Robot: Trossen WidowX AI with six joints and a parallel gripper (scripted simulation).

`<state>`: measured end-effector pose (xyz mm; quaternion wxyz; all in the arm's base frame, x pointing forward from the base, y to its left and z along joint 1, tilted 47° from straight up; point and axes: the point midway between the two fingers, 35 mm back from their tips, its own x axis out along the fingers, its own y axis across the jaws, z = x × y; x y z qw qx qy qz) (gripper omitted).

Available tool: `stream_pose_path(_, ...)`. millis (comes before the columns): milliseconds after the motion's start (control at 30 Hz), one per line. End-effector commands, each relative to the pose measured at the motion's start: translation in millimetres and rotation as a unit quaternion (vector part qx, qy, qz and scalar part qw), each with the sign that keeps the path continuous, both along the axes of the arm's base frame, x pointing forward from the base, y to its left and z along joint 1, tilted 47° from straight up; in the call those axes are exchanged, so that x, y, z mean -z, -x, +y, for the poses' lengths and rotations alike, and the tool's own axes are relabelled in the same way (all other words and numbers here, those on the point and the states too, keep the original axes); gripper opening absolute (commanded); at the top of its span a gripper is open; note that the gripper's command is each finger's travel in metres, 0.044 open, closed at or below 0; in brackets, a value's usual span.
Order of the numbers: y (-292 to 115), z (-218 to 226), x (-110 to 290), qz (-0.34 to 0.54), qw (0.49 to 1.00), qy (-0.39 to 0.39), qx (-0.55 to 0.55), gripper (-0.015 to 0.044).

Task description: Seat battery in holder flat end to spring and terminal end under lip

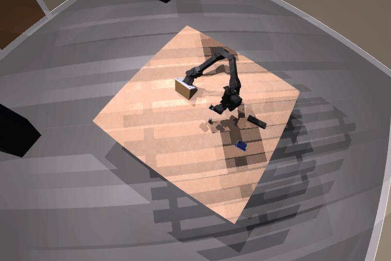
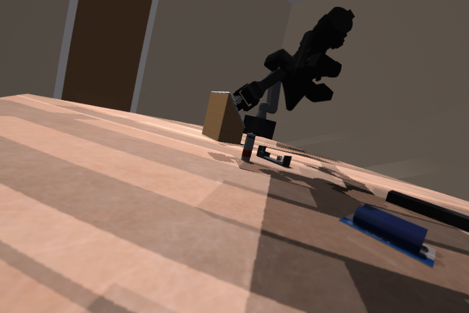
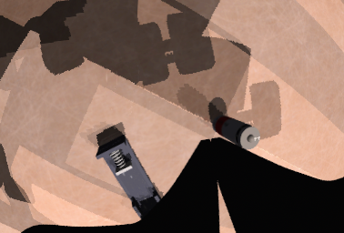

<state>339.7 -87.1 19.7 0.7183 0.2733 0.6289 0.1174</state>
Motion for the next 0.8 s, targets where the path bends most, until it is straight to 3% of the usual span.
stream_pose_path(0,17,-5,27,0.078,0.991,-0.105,0.026,0.0)
stream_pose_path(100,23,-6,34,0.102,0.984,-0.143,0.039,0.0)
stream_pose_path(333,22,-5,35,0.102,0.984,-0.143,0.039,0.0)
stream_pose_path(600,16,48,84,0.102,0.983,-0.145,0.039,0.0)
stream_pose_path(767,17,53,88,0.102,0.983,-0.145,0.039,0.0)
